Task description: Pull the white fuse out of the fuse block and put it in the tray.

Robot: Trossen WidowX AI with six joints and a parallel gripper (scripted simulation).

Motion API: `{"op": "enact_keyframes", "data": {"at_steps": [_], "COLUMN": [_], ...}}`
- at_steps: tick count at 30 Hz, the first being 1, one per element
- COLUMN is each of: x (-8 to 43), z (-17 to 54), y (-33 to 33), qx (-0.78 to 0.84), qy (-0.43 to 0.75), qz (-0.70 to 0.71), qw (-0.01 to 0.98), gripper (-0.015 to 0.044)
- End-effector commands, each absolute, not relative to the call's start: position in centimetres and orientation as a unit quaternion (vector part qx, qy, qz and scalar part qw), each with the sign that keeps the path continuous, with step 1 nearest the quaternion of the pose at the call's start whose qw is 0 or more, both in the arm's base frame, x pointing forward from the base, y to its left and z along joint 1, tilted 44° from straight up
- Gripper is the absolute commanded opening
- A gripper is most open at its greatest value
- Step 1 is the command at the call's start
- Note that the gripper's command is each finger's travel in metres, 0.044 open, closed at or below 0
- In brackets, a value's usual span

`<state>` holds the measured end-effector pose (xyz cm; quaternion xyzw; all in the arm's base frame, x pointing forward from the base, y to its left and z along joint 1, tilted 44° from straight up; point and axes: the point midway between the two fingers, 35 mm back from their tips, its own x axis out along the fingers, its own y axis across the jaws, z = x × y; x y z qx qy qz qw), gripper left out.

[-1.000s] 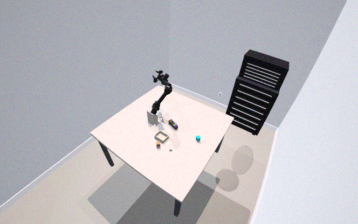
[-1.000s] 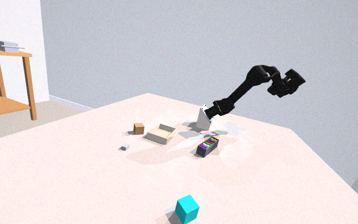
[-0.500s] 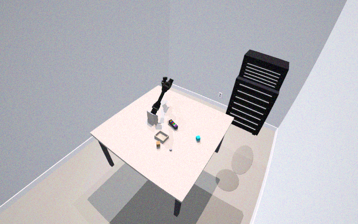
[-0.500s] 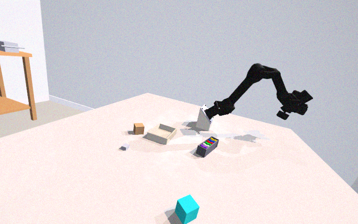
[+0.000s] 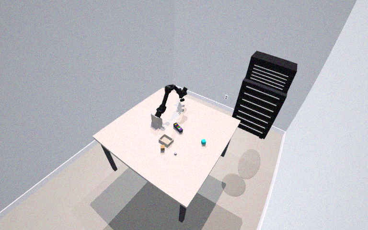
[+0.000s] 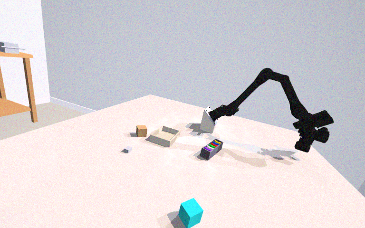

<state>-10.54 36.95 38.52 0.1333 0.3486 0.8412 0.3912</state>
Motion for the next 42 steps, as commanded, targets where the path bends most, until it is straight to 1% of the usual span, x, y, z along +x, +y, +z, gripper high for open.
{"op": "enact_keyframes", "data": {"at_steps": [1,7,16,20,27,35,39,42], "x": [-5.0,4.3,12.2,17.1,22.6,29.7,31.4,31.7], "z": [37.6,35.0,31.6,30.1,25.6,17.6,13.8,11.3], "y": [38.9,40.1,38.7,37.2,34.0,25.1,19.5,15.0], "qx": [0.127,0.097,0.041,0.028,-0.055,-0.175,-0.211,-0.224], "qy": [0.317,0.28,0.268,0.252,0.264,0.312,0.339,0.354], "qz": [0.816,0.762,0.705,0.662,0.623,0.58,0.579,0.587], "qw": [0.467,0.576,0.655,0.706,0.734,0.731,0.711,0.693], "gripper": [0.0074,0.0074,0.0074,0.0074,0.0074,0.0074,0.0074,0.0074]}}
